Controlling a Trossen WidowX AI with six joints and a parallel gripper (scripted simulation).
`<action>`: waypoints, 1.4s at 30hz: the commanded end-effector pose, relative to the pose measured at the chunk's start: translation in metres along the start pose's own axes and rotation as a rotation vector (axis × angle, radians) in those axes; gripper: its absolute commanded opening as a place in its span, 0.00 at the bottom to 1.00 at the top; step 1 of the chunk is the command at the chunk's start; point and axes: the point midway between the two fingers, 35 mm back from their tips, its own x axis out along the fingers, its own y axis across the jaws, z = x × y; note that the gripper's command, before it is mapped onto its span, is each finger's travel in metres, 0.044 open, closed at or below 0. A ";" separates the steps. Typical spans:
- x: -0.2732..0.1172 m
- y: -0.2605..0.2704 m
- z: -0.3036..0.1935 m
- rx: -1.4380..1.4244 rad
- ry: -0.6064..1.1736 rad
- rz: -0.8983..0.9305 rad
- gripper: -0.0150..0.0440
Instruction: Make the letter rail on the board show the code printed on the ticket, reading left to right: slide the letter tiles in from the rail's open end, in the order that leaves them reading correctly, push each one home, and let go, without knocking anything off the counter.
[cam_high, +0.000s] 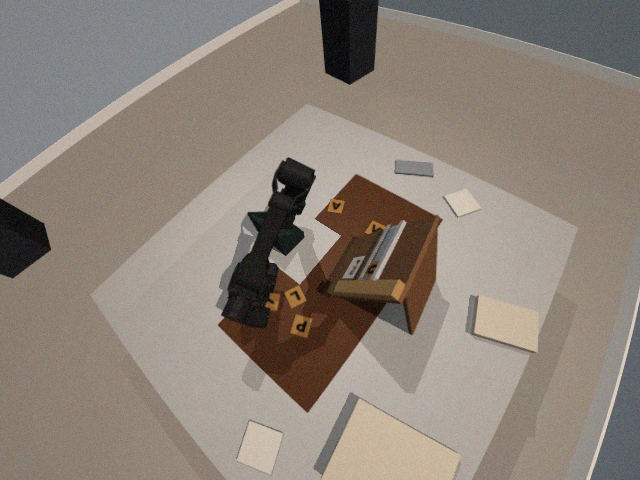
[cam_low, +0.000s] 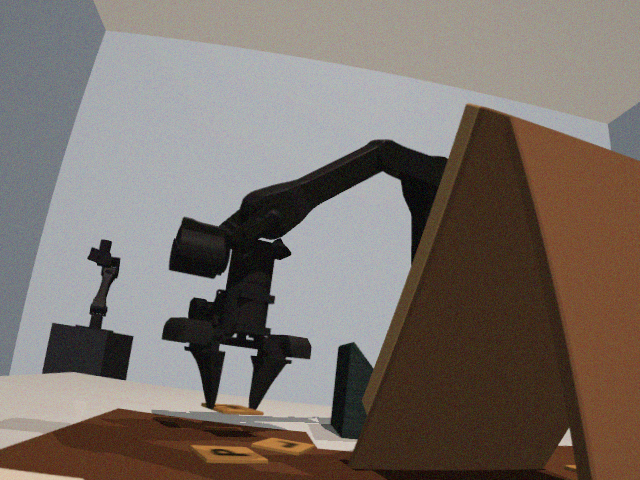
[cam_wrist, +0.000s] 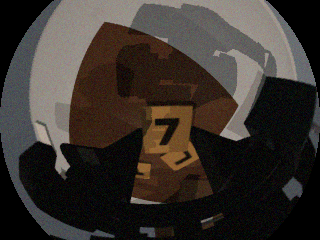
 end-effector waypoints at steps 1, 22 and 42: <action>-0.005 0.003 -0.006 -0.039 -0.010 0.024 0.25; -0.076 0.014 -0.079 -0.463 -0.112 0.301 0.25; -0.143 -0.005 -0.160 -0.881 -0.198 0.584 0.25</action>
